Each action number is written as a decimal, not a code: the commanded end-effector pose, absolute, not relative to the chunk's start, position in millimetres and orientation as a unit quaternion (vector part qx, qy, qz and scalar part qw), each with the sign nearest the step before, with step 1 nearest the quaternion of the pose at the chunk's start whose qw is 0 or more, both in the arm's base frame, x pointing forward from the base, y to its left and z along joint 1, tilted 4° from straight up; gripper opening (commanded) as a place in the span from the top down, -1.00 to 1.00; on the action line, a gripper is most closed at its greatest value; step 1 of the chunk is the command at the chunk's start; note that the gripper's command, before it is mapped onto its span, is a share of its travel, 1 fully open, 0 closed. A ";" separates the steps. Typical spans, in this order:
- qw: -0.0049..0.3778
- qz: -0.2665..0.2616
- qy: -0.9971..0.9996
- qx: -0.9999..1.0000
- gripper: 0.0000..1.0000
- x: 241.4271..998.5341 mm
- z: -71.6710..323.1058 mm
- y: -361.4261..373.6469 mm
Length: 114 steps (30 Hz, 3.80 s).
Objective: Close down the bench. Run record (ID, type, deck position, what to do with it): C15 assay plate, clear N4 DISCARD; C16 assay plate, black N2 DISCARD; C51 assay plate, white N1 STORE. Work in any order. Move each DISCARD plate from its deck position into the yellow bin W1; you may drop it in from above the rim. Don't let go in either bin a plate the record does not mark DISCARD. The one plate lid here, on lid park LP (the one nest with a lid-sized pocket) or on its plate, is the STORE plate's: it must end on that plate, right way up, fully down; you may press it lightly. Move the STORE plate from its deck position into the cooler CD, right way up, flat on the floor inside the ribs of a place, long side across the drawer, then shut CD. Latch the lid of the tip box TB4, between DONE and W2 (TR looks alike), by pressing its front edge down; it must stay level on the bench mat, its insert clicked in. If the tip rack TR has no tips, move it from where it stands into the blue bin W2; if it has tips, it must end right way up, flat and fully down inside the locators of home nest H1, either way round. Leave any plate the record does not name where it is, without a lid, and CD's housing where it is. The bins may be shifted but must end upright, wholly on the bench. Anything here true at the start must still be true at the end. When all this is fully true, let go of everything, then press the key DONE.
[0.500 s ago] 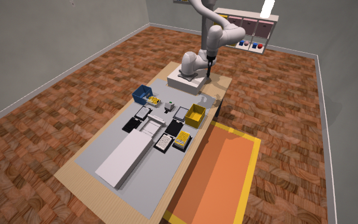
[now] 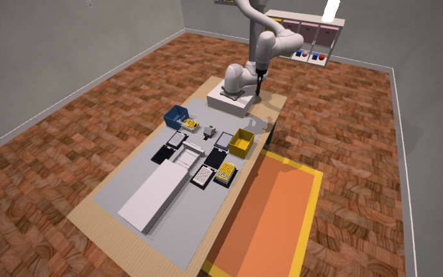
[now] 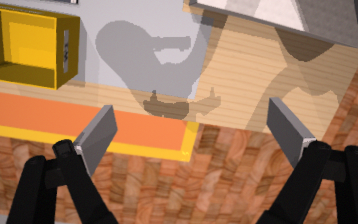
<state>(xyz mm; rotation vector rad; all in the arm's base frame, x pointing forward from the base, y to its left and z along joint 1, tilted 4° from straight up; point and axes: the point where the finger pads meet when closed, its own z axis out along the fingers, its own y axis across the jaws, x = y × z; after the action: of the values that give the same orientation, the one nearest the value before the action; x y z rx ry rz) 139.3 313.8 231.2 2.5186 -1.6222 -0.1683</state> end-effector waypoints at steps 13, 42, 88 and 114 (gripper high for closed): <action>0.055 -0.061 -0.474 0.877 1.00 186.7 224.8 319.5; 0.032 -0.063 -0.359 0.931 1.00 285.4 208.2 312.9; 0.006 -0.053 -0.186 0.981 1.00 433.1 174.0 255.5; -0.003 -0.044 -0.083 0.996 1.00 508.9 149.9 198.5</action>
<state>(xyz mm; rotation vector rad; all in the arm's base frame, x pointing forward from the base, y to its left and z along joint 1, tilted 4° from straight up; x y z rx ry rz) 495.1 208.3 153.1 3.1282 -0.2837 -0.1467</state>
